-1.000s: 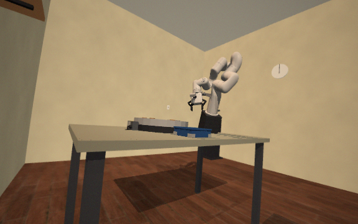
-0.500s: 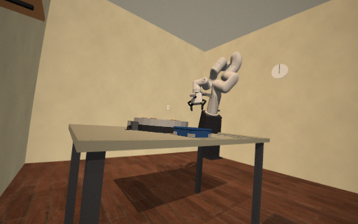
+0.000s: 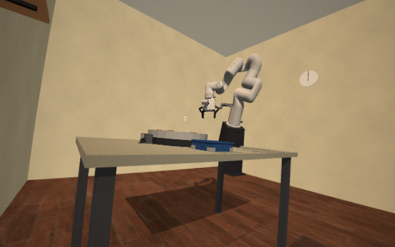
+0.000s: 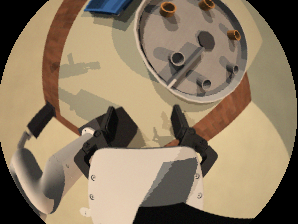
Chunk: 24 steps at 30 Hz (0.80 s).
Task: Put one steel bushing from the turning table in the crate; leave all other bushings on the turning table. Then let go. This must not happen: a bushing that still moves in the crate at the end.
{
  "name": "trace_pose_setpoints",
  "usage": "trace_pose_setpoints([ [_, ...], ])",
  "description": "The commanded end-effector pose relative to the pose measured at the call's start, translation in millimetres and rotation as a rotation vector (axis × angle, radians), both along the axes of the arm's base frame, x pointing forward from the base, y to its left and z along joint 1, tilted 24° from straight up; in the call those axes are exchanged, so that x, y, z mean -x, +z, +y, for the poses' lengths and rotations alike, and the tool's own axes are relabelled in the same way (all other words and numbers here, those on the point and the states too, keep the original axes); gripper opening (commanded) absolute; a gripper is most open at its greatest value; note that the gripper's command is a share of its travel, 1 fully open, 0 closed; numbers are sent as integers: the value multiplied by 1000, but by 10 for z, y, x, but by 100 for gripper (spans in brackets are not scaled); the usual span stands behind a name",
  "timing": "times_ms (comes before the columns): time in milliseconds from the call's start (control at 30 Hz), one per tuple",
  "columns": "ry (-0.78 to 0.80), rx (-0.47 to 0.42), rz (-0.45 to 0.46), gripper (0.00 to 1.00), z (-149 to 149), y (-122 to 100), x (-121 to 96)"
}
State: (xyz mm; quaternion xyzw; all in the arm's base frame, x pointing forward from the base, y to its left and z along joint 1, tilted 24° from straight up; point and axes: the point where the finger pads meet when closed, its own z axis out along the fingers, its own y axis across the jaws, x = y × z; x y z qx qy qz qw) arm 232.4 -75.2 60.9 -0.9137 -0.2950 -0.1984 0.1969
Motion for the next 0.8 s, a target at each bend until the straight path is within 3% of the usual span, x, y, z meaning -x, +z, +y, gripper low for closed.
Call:
trace_pose_setpoints([
  [0,45,42,22,100,-141,-2,-294],
  [67,45,42,22,100,-141,-2,-294],
  [100,71,79,21,100,-175,42,-483],
  [167,71,79,21,100,-175,42,-483],
  [200,94,110,16,100,-185,87,-657],
  [267,94,110,16,100,-185,87,-657],
  [300,113,136,10,100,-178,127,-802],
  [367,113,136,10,100,-178,127,-802],
  [400,127,153,5,100,-165,157,-907],
  [767,140,169,0,100,-147,185,-1002],
])
